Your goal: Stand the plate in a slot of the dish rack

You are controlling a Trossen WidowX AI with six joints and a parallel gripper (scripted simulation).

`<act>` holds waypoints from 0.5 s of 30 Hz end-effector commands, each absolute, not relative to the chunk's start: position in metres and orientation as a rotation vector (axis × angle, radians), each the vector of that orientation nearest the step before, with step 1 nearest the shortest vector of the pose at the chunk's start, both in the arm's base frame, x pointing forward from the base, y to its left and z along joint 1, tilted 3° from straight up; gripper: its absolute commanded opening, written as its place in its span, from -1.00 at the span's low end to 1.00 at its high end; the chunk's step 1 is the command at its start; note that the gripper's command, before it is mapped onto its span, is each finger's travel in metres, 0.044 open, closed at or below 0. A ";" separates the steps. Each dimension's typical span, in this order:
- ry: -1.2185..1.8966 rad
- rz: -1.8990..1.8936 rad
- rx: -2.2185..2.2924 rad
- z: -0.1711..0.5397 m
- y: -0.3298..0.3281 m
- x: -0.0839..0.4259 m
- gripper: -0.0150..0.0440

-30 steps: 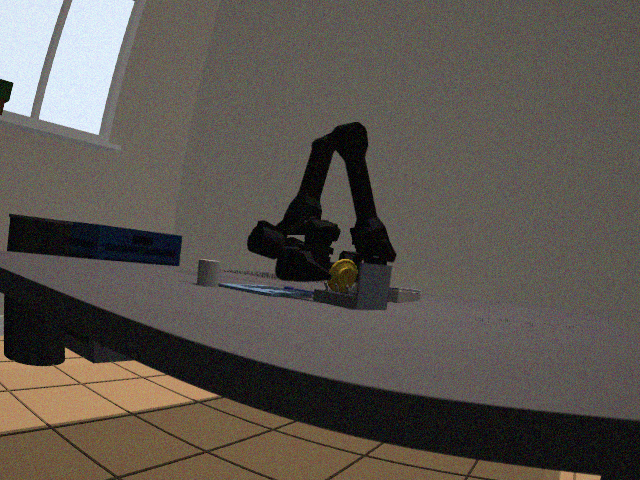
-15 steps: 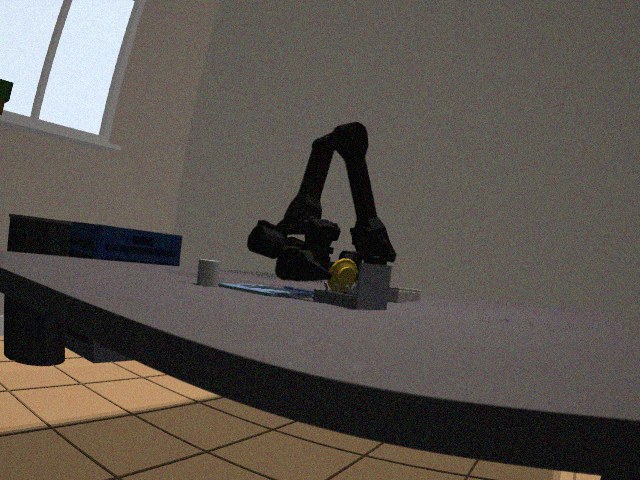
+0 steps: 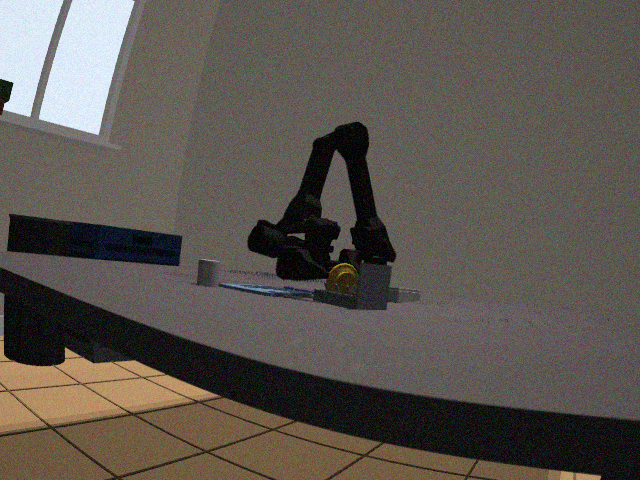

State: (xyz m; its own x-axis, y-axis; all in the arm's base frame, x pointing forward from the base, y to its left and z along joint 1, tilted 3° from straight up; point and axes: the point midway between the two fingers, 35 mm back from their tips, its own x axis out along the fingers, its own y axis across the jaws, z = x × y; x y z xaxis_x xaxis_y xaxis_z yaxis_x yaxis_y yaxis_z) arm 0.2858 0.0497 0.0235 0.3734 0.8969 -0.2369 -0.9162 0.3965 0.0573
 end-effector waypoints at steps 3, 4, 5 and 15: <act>0.216 1.168 -0.118 0.083 0.048 0.296 0.86; 0.210 1.171 -0.119 0.099 0.049 0.295 0.86; 0.203 1.174 -0.119 0.114 0.050 0.294 0.86; 0.279 1.158 -0.113 0.139 0.046 0.299 0.86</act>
